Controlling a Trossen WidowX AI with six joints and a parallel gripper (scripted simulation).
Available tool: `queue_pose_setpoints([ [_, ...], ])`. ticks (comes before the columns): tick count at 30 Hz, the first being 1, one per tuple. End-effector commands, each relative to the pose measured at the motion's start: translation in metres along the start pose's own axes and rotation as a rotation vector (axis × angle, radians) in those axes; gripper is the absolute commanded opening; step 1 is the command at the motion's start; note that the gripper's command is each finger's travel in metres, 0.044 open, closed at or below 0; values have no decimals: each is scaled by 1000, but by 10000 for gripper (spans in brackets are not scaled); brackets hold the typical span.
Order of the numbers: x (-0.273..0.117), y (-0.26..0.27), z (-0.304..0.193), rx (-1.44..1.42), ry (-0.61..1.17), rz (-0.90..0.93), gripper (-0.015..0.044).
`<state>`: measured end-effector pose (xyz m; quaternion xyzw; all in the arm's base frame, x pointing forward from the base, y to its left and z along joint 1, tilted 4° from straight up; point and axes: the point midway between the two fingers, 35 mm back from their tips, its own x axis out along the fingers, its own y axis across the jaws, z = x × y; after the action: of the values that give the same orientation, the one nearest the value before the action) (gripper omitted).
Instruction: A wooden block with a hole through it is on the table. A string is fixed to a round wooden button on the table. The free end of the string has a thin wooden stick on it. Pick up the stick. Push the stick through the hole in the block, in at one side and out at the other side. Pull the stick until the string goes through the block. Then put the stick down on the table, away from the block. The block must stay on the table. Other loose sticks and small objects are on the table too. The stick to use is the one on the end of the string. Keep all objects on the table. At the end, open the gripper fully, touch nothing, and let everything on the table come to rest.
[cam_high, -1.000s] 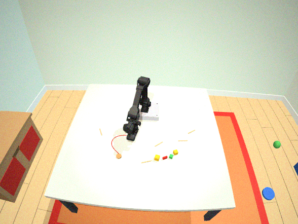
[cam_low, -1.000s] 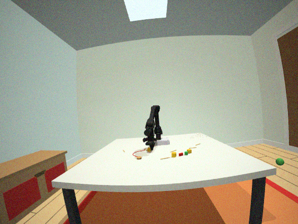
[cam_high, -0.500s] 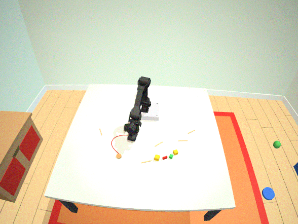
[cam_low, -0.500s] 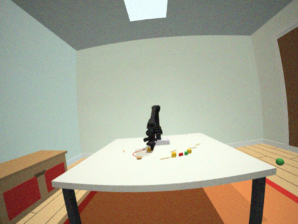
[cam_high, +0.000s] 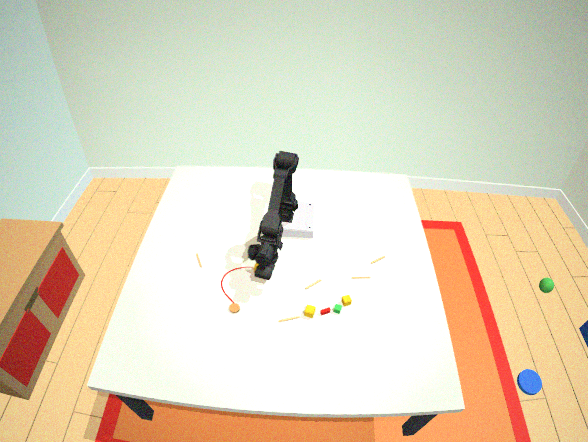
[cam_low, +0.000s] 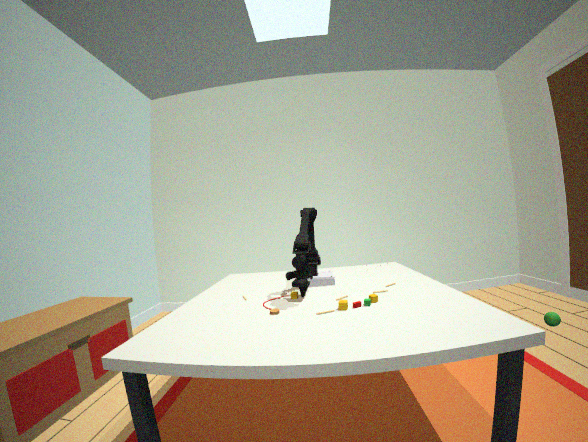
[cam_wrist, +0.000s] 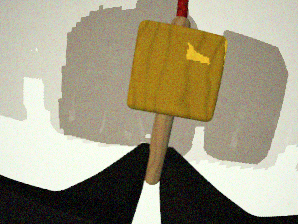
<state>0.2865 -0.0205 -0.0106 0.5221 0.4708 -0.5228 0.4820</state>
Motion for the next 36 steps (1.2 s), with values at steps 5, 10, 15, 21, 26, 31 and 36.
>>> queue_pose_setpoints([
  [5, -1, -2, -10, 1, -4, 0, 0],
  [10, -2, -2, -18, 1, -3, 2, 0],
  [15, -2, -2, -25, 2, -2, 4, 0],
  [21, -3, -2, -34, -1, -1, 3, 0],
  [26, -4, -1, -40, -3, 1, 4, 0],
  [31, -4, -1, -46, -5, 2, 6, 0],
  [36, -4, -1, -53, -4, 3, 8, 0],
])
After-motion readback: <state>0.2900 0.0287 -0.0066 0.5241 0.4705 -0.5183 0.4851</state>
